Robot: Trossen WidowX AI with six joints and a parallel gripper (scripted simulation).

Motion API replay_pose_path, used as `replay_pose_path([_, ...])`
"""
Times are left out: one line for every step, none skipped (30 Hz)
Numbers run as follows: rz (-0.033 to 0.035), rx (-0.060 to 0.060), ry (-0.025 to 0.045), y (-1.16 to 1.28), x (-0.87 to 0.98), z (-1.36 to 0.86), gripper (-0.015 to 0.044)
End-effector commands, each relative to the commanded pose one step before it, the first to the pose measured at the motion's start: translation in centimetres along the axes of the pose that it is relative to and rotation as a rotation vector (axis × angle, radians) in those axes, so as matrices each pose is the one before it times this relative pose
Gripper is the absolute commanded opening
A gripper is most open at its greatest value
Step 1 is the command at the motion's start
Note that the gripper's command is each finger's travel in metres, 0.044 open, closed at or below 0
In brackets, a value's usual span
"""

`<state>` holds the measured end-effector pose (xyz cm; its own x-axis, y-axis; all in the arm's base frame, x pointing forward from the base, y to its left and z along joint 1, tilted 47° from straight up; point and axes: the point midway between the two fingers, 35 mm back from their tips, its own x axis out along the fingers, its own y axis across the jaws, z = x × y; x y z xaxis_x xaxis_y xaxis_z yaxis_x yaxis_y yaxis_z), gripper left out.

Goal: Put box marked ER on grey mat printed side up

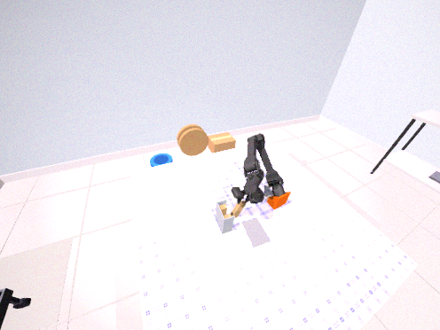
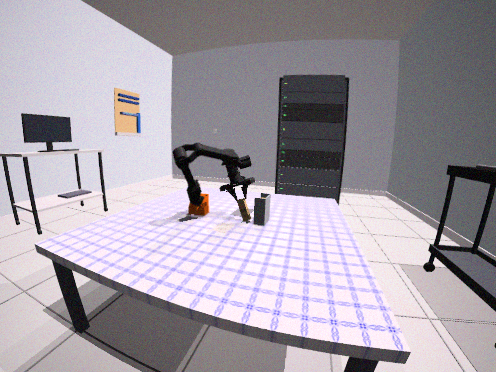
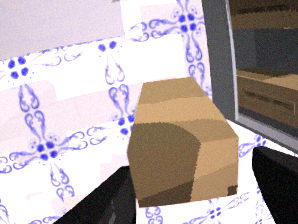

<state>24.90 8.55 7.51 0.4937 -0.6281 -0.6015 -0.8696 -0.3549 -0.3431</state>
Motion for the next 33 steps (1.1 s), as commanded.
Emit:
replay_pose_path([0.06224,0.0011,0.00082,-0.68,0.282,0.067,0.0235])
replay_pose_path([0.0115,0.0001,-0.00001,-0.168,0.024,-0.003,0.0235])
replay_pose_path([0.01151,0.0001,-0.00001,-0.169,0.024,-0.003,0.0235])
replay_pose_path([0.01152,0.0001,-0.00001,-0.169,0.024,-0.003,0.0235])
replay_pose_path([0.01153,0.0001,-0.00001,-0.169,0.023,-0.003,0.0235])
replay_pose_path([0.01153,0.0001,-0.00001,-0.169,0.023,-0.004,0.0235])
replay_pose_path([0.01153,0.0001,-0.00001,-0.169,0.023,-0.004,0.0235])
replay_pose_path([0.01152,0.0001,-0.00001,-0.169,0.023,-0.004,0.0235])
replay_pose_path([0.01152,0.0001,-0.00001,-0.169,0.023,-0.004,0.0235])
replay_pose_path([0.01152,0.0001,-0.00001,-0.169,0.023,-0.004,0.0235])
replay_pose_path([0.01151,0.0001,-0.00001,-0.169,0.023,-0.004,0.0235])
replay_pose_path([0.01151,0.0001,-0.00001,-0.169,0.023,-0.004,0.0235])
replay_pose_path([0.01151,0.0001,-0.00001,-0.169,0.023,-0.004,0.0235])
replay_pose_path([0.01151,0.0001,-0.00002,-0.168,0.023,-0.004,0.0235])
replay_pose_path([0.01151,0.0001,-0.00002,-0.168,0.023,-0.004,0.0235])
replay_pose_path([0.01151,0.0001,-0.00002,-0.168,0.023,-0.004,0.0235])
replay_pose_path([0.01075,0.0001,-0.00002,-0.157,0.021,-0.004,0.0235])
replay_pose_path([0.01023,0.0002,-0.00003,-0.148,0.02,-0.005,0.0235])
replay_pose_path([0.00827,0.0001,-0.00003,-0.119,0.017,-0.004,0.0235])
replay_pose_path([0.00525,0.0001,-0.00002,-0.075,0.011,-0.003,0.0235])
replay_pose_path([0.0018,0.0,-0.00001,-0.026,0.004,-0.001,0.0235])
replay_pose_path([-0.03755,-0.0001,-0.0011,0.286,-0.225,-0.08,0.0261])
replay_pose_path([0.0,0.0,0.0,0.0,0.0,0.0,0.0287])
replay_pose_path([0.0,0.0,0.0,0.0,0.0,0.0,0.0314])
replay_pose_path([0.0,0.0,0.0,0.0,0.0,0.0,0.034])
replay_pose_path([0.0,0.0,0.0,0.0,0.0,0.0,0.0366])
replay_pose_path([0.0,0.0,0.0,0.0,0.0,0.0,0.0392])
replay_pose_path([0.0,0.0,0.0,0.0,0.0,0.0,0.0419])
replay_pose_path([0.0,0.0,0.0,0.0,0.0,0.0,0.044])
replay_pose_path([0.0,0.0,0.0,0.0,0.0,0.0,0.044])
replay_pose_path([0.0,0.0,0.0,0.0,0.0,0.0,0.044])
replay_pose_path([0.00026,-0.0001,-0.00018,-0.022,-0.162,0.008,0.044])
replay_pose_path([0.00078,-0.0003,-0.00046,-0.06,-0.487,0.02,0.044])
